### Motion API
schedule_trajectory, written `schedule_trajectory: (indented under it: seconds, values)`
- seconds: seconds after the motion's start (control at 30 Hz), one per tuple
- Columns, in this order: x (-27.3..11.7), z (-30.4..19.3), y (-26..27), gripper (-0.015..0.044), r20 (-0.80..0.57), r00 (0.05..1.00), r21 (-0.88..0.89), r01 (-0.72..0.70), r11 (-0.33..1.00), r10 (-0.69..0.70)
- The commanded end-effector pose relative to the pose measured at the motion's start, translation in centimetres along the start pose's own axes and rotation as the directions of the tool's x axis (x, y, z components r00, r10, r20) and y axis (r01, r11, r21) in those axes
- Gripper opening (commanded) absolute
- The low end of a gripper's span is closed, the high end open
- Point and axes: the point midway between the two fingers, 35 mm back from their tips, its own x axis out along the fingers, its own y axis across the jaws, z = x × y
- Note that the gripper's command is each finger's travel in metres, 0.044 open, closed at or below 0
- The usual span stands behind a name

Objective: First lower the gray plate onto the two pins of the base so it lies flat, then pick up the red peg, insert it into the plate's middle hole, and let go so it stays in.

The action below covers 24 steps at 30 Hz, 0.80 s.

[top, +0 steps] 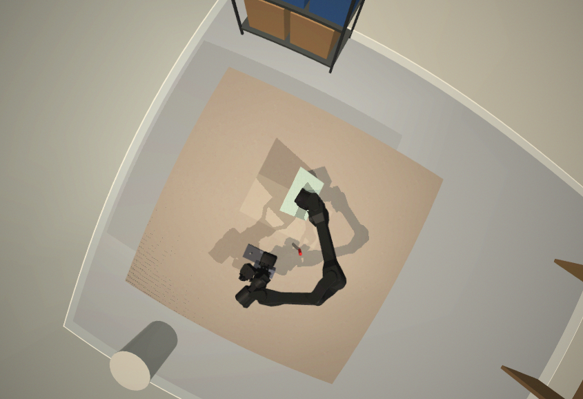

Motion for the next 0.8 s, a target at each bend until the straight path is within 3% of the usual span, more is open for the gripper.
schedule_trajectory:
  seconds: [0.0, 0.77]
  values:
    - [0.5, 1.2, -0.2, 0.0, 0.004, 1.0, 0.008, 0.001, 1.0, -0.001]
    - [3.1, 5.8, -1.3, 0.0, 0.003, 1.0, 0.055, 0.002, 0.998, -0.002]
